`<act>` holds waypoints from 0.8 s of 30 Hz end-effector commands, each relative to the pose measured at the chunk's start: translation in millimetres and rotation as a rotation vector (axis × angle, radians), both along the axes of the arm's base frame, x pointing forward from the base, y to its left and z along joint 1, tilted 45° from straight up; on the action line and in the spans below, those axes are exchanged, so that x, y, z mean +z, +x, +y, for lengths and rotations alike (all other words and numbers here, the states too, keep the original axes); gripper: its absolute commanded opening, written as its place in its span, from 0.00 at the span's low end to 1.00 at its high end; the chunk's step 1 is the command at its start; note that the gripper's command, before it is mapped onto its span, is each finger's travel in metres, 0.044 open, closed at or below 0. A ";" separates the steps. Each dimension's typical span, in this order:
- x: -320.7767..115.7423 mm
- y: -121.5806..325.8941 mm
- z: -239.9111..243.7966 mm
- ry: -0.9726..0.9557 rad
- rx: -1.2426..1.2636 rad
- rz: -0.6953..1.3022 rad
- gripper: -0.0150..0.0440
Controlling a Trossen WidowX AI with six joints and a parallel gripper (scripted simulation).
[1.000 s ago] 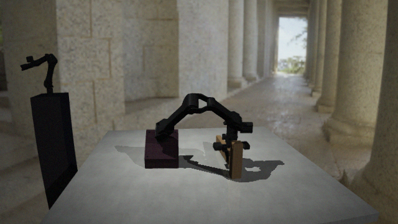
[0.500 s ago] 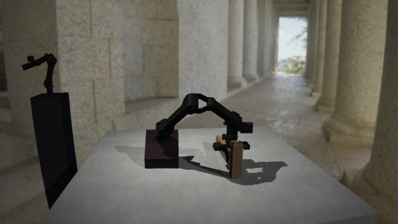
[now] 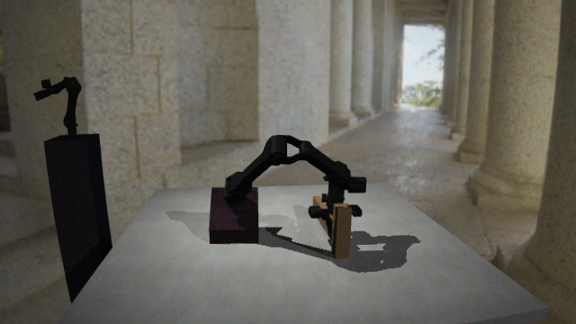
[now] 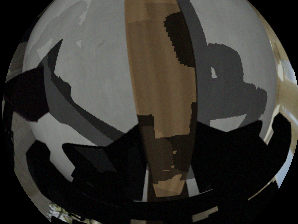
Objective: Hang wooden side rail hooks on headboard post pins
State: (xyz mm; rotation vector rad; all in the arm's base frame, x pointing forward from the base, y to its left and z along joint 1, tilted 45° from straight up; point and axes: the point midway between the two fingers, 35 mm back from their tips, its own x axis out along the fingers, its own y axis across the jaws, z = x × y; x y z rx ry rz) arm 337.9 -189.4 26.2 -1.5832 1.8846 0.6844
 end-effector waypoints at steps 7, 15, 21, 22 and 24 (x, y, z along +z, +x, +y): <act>3.6 1.5 0.1 -0.002 0.006 -0.006 0.25; 3.3 1.0 -0.7 -0.002 0.006 -0.006 0.25; 2.5 0.9 -1.4 -0.002 0.006 -0.006 0.25; 2.4 0.8 -1.5 -0.002 0.006 -0.006 0.25; 2.2 0.8 -1.7 -0.002 0.006 -0.006 0.25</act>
